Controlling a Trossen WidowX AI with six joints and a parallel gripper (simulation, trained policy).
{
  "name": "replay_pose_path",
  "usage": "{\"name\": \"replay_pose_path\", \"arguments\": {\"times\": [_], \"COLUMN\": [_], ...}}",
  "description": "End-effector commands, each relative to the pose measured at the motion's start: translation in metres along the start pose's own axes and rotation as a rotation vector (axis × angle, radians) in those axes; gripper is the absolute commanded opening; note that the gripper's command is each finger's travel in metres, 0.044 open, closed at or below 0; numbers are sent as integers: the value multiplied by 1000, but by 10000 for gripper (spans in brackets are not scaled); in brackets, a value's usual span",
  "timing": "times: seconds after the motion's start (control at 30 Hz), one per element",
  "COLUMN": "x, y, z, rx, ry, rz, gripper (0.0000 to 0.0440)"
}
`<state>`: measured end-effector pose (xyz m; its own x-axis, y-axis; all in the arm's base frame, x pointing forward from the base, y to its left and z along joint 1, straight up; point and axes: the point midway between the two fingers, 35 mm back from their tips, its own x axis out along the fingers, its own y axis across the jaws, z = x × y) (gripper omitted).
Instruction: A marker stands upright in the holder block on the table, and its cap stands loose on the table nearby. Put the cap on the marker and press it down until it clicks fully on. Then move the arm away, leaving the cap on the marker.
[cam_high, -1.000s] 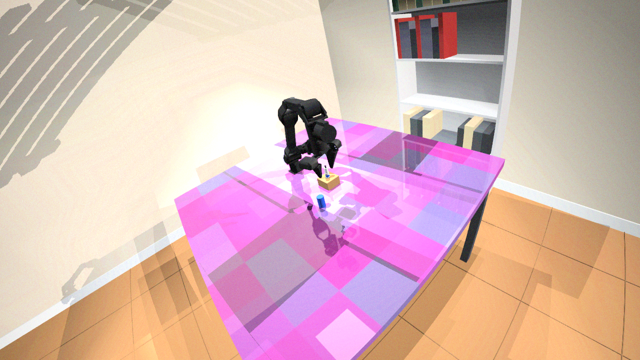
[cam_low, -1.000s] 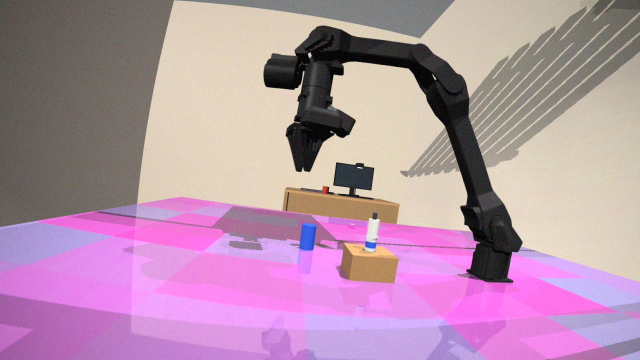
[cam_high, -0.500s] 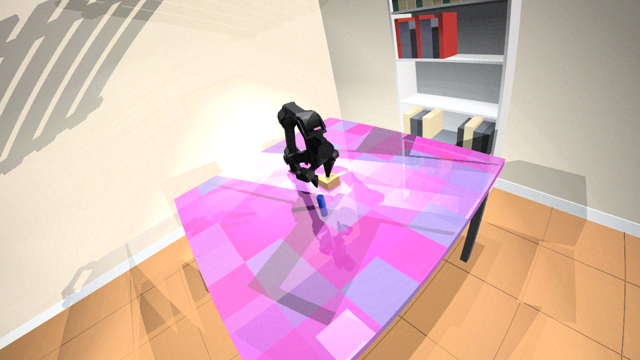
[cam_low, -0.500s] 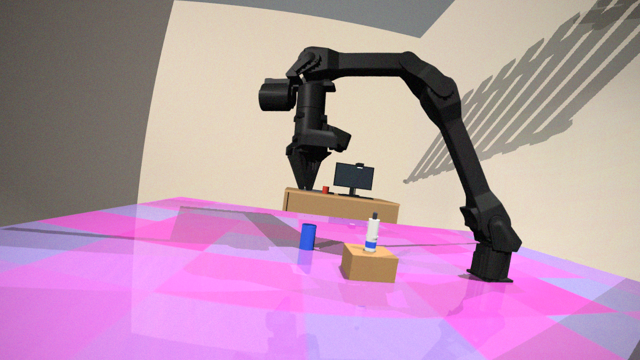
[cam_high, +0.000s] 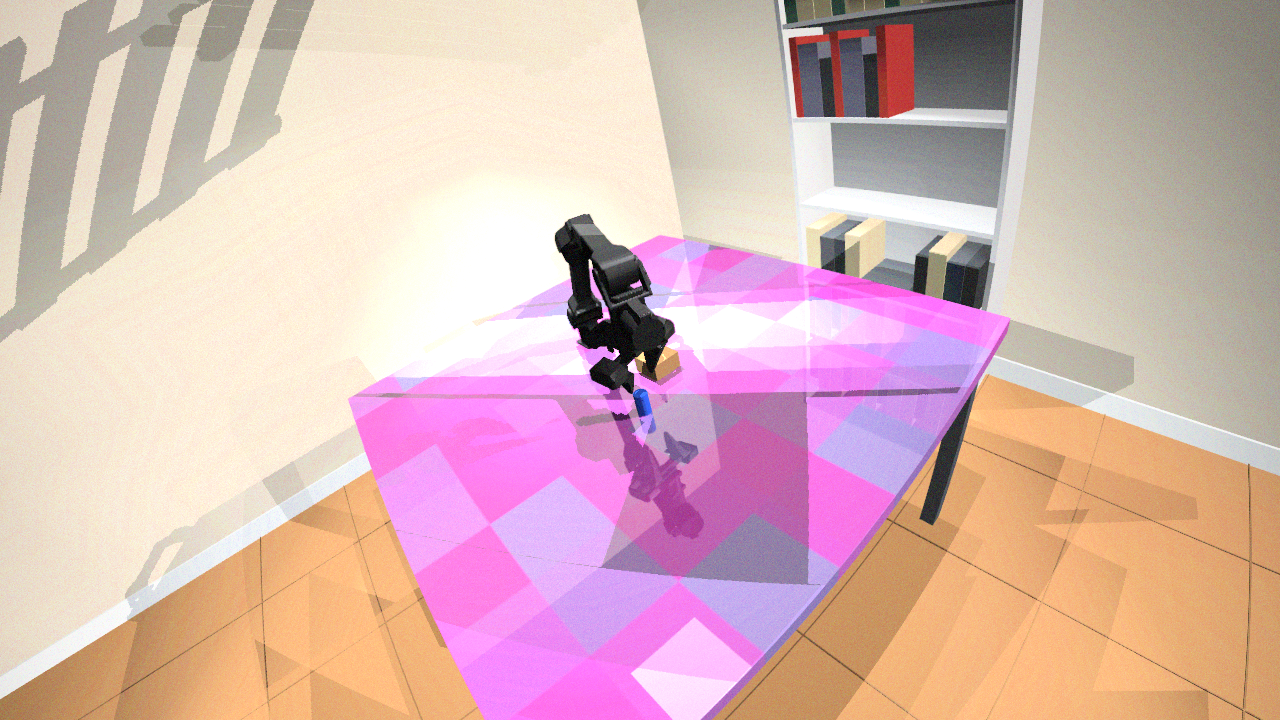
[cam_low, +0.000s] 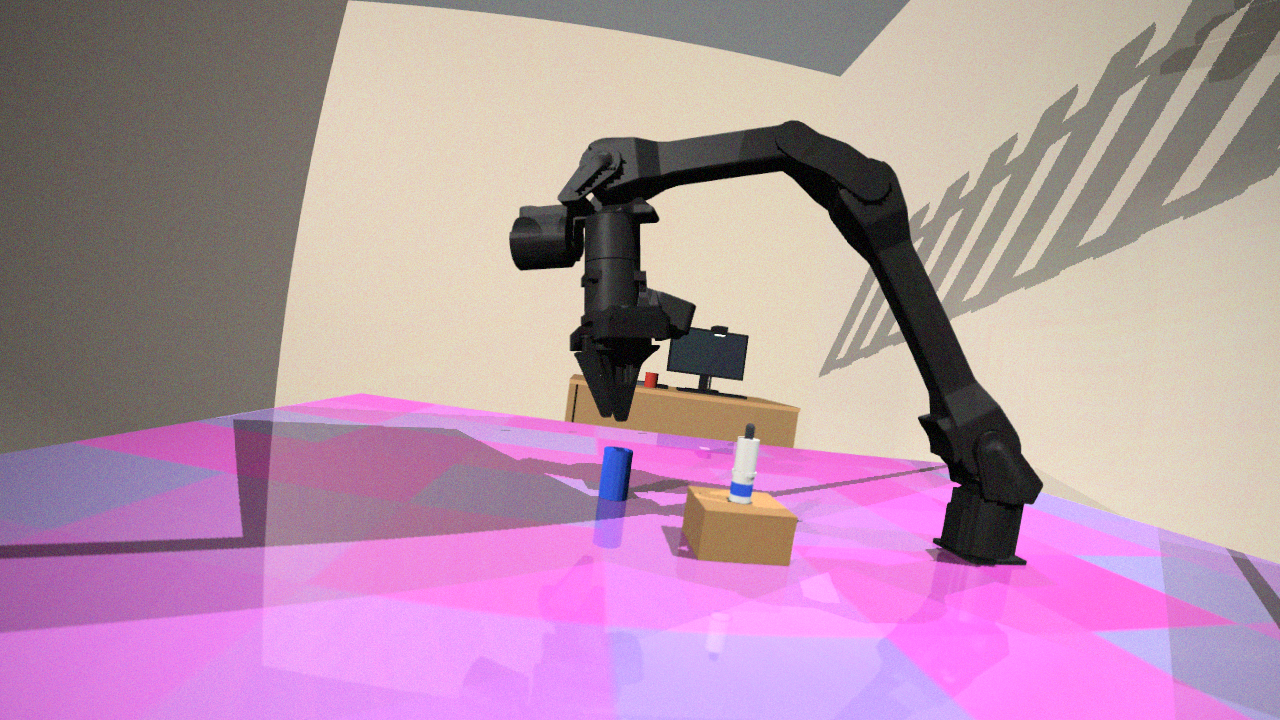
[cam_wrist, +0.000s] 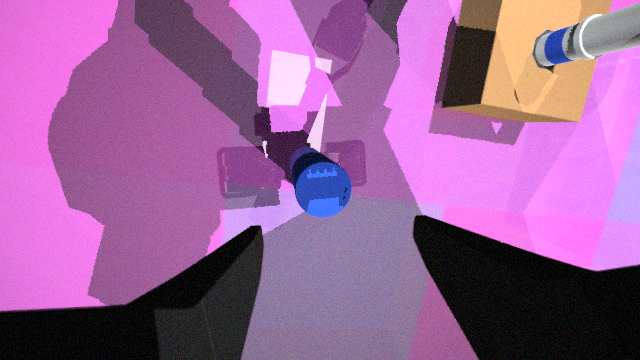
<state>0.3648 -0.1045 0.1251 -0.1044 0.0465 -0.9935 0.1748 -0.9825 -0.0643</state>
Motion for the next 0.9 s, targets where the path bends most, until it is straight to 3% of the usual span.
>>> {"name": "replay_pose_path", "arguments": {"times": [0.0,0.63,0.77,0.87], "x": [12,62,67,64], "y": [1,4,4,5], "z": [0,5,7,7], "rx": [-11,-104,-127,-142], "ry": [-15,-62,-70,-65], "rz": [-21,-55,-47,-32], "gripper": [308,265,221,142]}}
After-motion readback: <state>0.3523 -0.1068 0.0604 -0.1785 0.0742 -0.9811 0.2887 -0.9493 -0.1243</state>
